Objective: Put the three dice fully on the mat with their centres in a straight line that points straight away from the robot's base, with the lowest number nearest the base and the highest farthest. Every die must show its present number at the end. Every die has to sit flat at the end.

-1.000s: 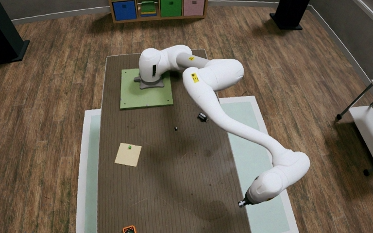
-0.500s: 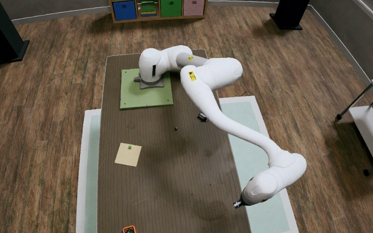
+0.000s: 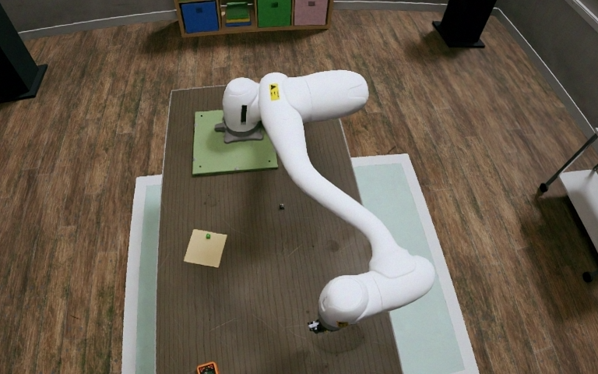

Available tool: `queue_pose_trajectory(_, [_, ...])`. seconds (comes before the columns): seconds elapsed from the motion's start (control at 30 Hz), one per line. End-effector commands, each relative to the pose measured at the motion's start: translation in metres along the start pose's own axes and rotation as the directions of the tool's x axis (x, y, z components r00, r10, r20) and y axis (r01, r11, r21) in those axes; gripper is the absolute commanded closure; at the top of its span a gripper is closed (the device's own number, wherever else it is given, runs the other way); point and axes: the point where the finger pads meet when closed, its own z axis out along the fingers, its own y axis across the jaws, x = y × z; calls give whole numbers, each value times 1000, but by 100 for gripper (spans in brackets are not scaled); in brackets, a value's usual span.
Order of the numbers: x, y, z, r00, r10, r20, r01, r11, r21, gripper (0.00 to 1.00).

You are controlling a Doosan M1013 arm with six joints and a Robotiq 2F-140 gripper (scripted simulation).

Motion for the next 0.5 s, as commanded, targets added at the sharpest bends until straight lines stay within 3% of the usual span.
queue_pose_trajectory(0.0, [17, -37, -6, 1000, 25, 9, -25, 1000, -2, 84])
queue_pose_trajectory(0.03, [39, -75, -8, 998, 60, 9, -60, 998, -2, 84])
queue_pose_trajectory(0.1, [41, -78, -8, 998, 60, 9, -60, 998, -2, 84])
queue_pose_trajectory(0.17, [68, -116, -10, 995, 97, 9, -97, 995, -3, 84])
queue_pose_trajectory(0.23, [70, -118, -10, 995, 97, 9, -97, 995, -3, 84])
queue_pose_trajectory(0.27, [96, -148, -10, 991, 134, 9, -134, 991, -3, 84])
queue_pose_trajectory(0.33, [102, -156, -11, 991, 134, 9, -134, 991, -3, 84])
queue_pose_trajectory(0.4, [133, -187, -10, 985, 170, 8, -170, 985, -3, 84])
queue_pose_trajectory(0.47, [137, -191, -10, 985, 170, 8, -170, 985, -3, 84])
